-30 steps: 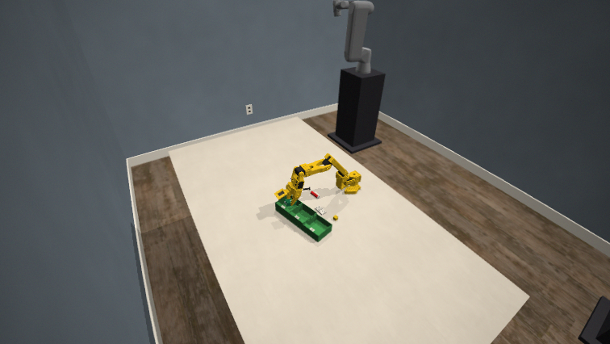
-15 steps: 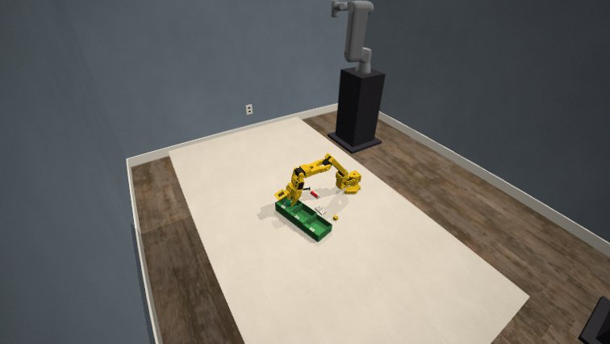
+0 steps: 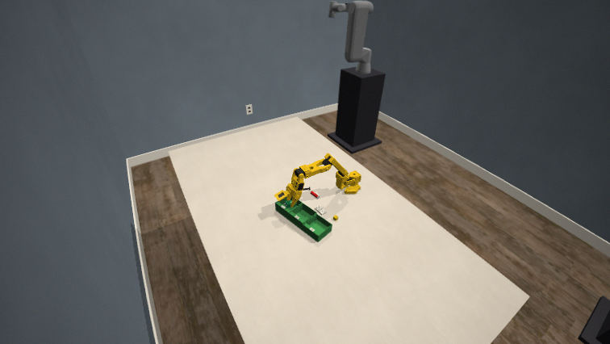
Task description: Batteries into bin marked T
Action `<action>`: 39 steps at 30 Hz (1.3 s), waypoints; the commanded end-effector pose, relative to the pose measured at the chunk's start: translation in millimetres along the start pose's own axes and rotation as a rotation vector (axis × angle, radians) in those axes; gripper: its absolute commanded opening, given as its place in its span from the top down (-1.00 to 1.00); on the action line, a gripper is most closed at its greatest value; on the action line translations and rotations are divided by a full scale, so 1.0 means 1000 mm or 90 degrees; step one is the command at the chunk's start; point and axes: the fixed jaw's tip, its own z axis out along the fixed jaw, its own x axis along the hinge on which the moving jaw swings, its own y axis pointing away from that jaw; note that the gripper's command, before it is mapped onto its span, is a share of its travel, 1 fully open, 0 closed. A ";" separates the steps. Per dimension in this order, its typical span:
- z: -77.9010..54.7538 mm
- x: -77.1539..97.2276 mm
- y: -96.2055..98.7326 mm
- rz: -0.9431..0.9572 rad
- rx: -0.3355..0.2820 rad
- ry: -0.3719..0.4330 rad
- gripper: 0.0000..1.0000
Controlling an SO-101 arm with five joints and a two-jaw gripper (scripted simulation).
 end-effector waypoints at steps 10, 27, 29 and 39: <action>-0.016 -0.014 -0.002 0.003 0.000 -0.063 1.00; -0.010 -0.013 -0.002 0.003 0.000 -0.063 1.00; -0.010 -0.013 -0.002 0.003 0.000 -0.063 0.99; -0.010 -0.013 -0.002 0.003 0.000 -0.063 0.79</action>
